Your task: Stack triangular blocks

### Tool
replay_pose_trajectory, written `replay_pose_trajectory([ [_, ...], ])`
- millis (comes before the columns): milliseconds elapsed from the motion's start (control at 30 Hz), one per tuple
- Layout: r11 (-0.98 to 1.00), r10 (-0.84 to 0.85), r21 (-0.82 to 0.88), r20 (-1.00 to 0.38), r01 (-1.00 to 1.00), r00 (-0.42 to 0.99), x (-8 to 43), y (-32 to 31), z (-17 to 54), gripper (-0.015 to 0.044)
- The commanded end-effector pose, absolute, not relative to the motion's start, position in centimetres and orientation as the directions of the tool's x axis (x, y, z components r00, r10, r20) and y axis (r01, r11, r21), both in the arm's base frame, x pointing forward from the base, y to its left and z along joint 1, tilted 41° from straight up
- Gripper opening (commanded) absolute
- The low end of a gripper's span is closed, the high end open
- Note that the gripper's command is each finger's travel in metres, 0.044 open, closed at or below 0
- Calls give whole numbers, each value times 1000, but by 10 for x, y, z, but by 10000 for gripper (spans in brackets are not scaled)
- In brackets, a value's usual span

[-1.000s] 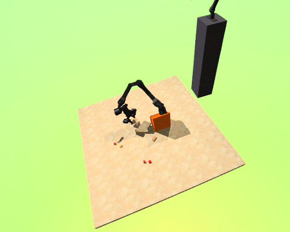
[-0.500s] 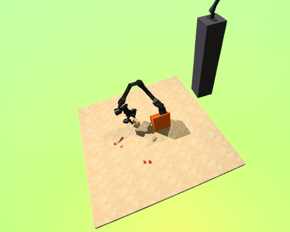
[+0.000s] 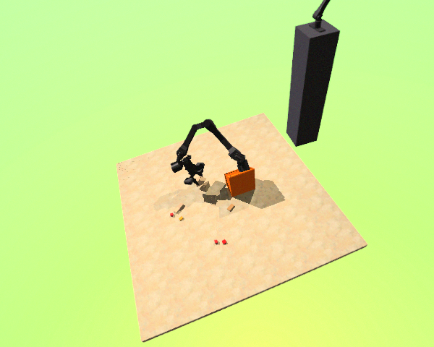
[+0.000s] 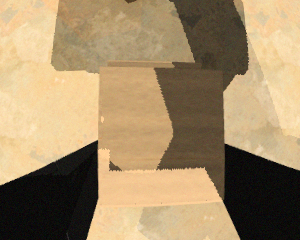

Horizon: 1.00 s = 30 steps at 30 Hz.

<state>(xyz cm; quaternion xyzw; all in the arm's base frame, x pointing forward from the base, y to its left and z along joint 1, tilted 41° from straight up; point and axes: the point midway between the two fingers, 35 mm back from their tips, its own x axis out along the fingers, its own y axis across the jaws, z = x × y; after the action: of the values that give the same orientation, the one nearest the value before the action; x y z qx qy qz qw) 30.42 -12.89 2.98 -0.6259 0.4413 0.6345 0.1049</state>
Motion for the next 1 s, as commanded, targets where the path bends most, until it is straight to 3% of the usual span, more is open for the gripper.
replay_pose_trajectory([
  [0, -594, -415, 427, -889, -682, -194, 303, -128, 29, 0],
  [967, -594, -415, 427, -889, -682, -195, 299, -136, 13, 0],
])
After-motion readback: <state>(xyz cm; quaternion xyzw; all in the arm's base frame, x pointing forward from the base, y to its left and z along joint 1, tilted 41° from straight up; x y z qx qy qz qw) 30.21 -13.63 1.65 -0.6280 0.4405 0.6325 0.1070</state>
